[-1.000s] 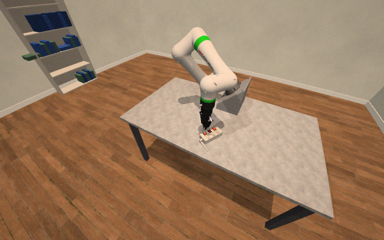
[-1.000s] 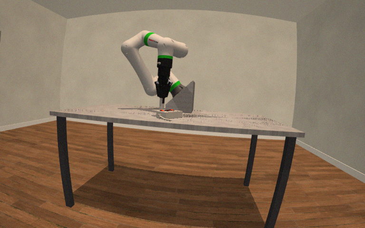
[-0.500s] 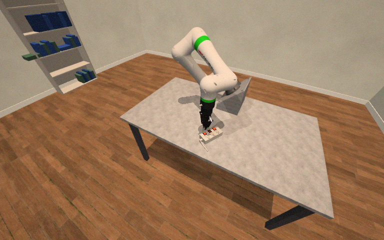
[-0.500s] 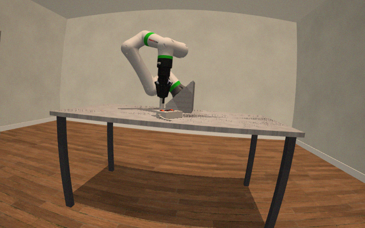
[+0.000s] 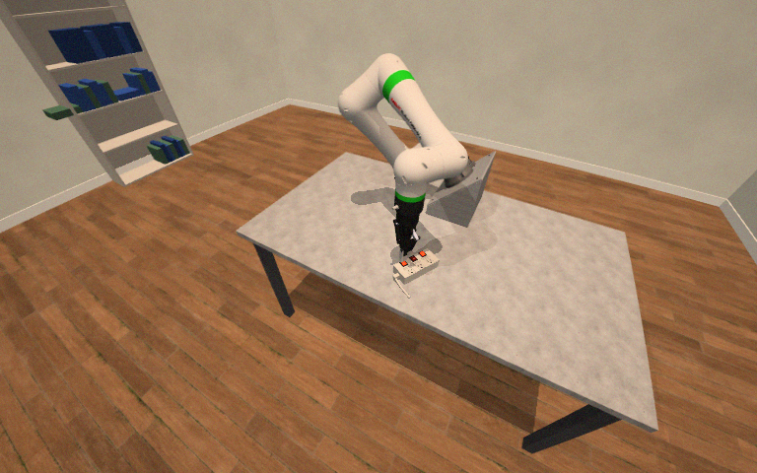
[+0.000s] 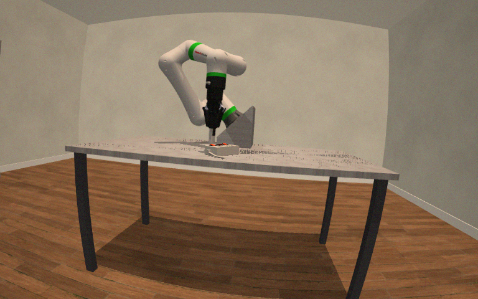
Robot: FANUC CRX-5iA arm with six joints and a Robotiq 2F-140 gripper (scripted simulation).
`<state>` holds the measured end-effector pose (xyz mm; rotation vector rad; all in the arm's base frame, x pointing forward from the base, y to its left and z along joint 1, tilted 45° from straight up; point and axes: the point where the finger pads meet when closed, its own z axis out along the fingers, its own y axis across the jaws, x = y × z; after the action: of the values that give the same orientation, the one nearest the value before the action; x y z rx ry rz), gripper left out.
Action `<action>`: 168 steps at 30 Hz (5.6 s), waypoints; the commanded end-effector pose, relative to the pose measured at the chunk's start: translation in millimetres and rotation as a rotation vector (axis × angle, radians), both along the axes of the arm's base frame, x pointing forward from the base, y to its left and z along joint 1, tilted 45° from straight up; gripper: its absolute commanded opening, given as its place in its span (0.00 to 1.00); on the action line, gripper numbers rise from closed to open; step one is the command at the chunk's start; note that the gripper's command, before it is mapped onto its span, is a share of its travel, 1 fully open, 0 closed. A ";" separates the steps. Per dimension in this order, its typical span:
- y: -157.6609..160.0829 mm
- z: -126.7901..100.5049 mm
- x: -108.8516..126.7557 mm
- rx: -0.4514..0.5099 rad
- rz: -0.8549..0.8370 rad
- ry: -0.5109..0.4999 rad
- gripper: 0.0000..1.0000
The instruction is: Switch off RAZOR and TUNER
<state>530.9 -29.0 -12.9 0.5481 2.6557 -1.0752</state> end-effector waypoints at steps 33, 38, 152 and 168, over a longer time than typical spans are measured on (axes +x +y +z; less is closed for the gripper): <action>-6.2 -6.4 0.7 0.000 0.000 0.000 0.00; -6.3 -6.5 0.7 0.000 0.000 0.000 0.00; 80.6 80.7 -7.4 0.000 0.000 0.000 1.00; 80.6 80.7 -7.4 0.000 0.000 0.000 1.00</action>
<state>523.3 51.3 67.6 0.5482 2.6558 -1.0752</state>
